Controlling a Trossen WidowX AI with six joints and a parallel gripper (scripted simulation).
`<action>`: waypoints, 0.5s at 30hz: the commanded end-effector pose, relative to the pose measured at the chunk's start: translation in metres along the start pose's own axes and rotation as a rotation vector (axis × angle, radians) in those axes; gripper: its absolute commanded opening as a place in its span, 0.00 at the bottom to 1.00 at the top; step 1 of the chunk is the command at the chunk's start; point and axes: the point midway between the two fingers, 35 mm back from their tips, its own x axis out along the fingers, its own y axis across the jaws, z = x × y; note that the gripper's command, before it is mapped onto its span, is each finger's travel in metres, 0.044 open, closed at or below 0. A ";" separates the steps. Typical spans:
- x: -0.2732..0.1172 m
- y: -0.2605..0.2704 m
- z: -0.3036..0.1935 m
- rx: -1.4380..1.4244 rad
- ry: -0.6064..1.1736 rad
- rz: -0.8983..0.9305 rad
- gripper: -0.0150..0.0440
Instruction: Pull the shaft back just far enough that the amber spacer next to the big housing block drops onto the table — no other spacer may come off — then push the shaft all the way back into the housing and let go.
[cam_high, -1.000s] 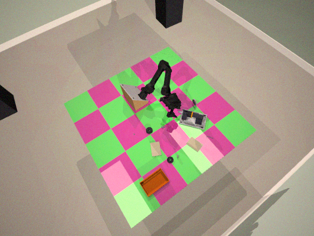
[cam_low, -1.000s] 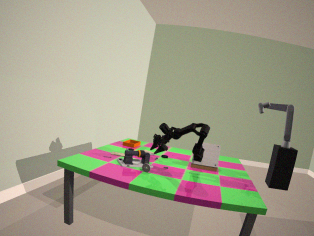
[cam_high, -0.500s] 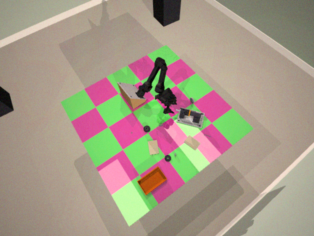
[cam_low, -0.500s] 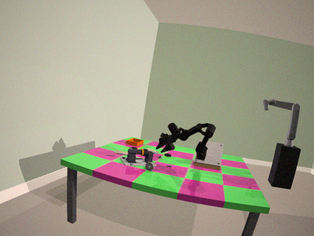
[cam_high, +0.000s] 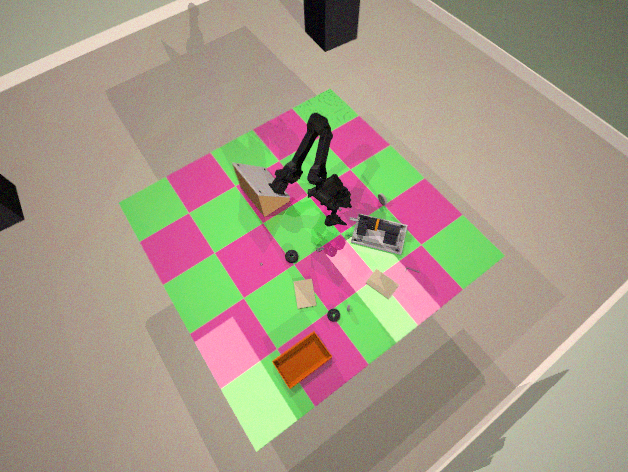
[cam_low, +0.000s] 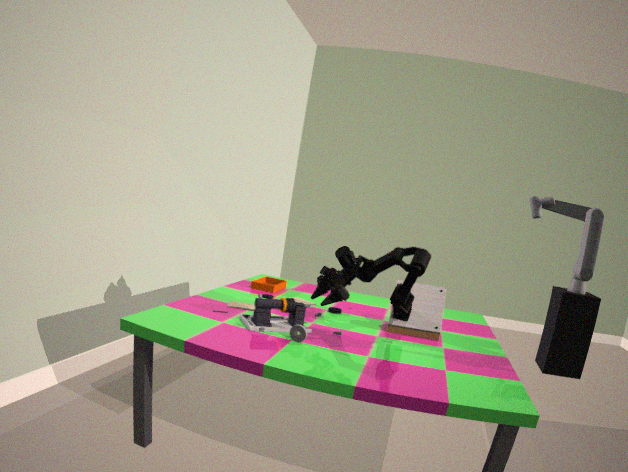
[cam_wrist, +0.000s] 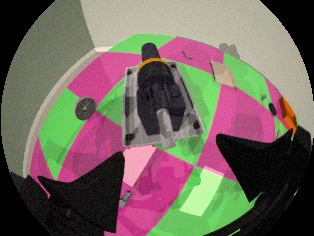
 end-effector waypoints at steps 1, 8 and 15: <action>0.000 0.001 0.000 0.002 -0.001 0.003 1.00; 0.008 0.000 0.001 0.001 0.001 0.002 1.00; 0.019 0.000 0.001 0.001 0.002 0.002 1.00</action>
